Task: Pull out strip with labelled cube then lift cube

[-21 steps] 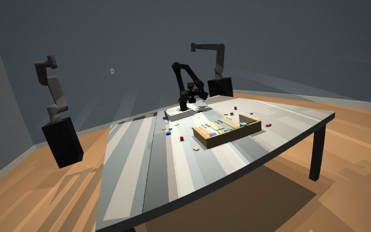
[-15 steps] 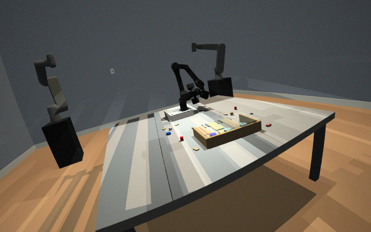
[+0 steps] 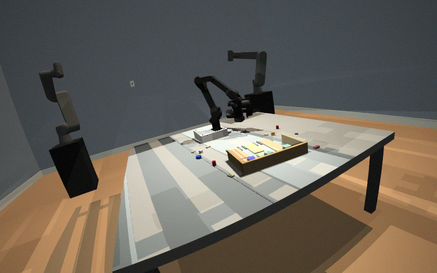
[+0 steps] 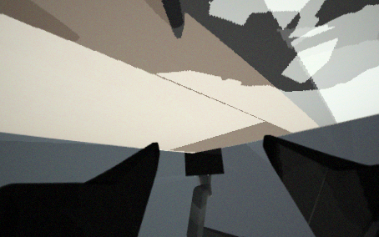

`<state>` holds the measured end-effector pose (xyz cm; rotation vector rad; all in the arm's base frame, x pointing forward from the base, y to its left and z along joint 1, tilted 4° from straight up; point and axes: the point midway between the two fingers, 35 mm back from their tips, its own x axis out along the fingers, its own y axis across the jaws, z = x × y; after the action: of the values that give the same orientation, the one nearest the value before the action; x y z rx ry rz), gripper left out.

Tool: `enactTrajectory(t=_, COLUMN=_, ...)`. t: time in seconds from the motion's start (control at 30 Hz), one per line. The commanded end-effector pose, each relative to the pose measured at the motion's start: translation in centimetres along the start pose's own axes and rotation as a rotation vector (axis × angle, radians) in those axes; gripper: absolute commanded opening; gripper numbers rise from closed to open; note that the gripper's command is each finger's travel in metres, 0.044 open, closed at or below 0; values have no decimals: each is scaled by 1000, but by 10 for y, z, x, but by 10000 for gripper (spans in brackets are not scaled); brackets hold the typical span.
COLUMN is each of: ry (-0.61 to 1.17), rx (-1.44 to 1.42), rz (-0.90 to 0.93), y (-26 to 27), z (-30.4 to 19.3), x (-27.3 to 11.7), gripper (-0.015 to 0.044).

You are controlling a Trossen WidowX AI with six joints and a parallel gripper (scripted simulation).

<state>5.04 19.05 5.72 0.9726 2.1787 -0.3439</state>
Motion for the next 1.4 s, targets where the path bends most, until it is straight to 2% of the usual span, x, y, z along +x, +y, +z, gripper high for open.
enactTrajectory(t=0.0, ry=-140, rx=-227, rz=159, y=30, z=22, x=-24, gripper=400)
enactTrajectory(t=0.2, ry=-478, rx=-552, rz=347, y=71, z=61, x=-83, gripper=400)
enactTrajectory(t=0.37, ry=-838, rx=-754, rz=397, y=89, z=92, x=-149, gripper=400)
enactTrajectory(t=0.53, ry=-1235, rx=-873, rz=329, y=86, z=117, x=-223, gripper=400)
enactTrajectory(t=0.73, ry=-1676, rx=-888, rz=89, y=56, z=131, x=-313, gripper=400)
enactTrajectory(t=0.8, ry=-1720, rx=-880, rz=52, y=51, z=132, x=-323, gripper=400)
enactTrajectory(t=1.37, ry=-1720, rx=-880, rz=52, y=51, z=132, x=-323, gripper=400)
